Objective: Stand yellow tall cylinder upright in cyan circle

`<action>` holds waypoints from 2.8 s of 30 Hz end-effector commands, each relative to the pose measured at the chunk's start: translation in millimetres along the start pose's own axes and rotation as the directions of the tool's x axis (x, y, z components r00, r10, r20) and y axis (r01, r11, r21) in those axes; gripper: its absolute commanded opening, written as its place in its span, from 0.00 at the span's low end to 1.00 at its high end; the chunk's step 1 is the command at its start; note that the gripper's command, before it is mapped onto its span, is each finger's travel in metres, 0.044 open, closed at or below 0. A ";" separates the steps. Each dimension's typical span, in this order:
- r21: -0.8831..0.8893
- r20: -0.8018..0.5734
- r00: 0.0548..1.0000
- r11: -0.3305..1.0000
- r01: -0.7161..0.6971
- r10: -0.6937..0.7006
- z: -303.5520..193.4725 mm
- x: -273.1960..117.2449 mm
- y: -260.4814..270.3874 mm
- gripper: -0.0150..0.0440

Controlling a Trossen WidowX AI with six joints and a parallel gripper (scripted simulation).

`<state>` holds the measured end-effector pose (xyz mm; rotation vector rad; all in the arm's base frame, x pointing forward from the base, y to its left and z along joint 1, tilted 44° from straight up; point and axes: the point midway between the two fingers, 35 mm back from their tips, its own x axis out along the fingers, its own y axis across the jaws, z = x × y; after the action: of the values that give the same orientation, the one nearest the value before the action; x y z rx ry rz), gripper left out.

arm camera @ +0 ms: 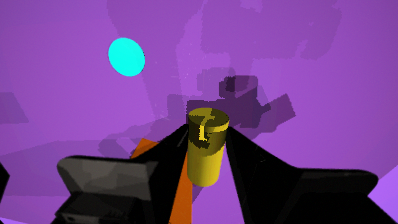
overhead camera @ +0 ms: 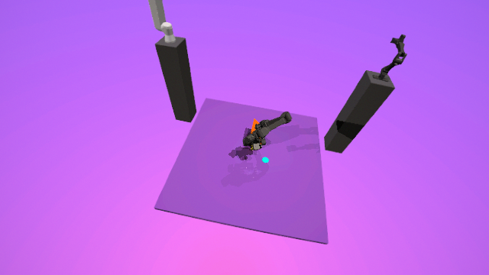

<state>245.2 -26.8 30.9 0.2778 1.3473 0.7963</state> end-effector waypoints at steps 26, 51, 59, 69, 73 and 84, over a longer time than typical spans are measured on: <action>0.463 0.012 1.000 0.886 -0.028 0.025 37.3 -7.0 82.1 0.43; 0.645 -0.015 1.000 0.764 0.004 0.007 39.7 -3.4 124.4 0.43; 0.639 -0.041 0.998 0.767 0.058 -0.042 35.2 2.4 123.2 0.43; 0.630 -0.067 0.992 0.767 0.124 -0.105 30.1 9.0 121.4 0.43; 0.626 -0.076 0.989 0.765 0.149 -0.130 28.2 11.4 120.6 0.43; 0.615 -0.093 0.975 0.759 0.215 -0.200 23.6 17.4 118.2 0.43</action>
<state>227.5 74.9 97.2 0.6437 1.6080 0.1539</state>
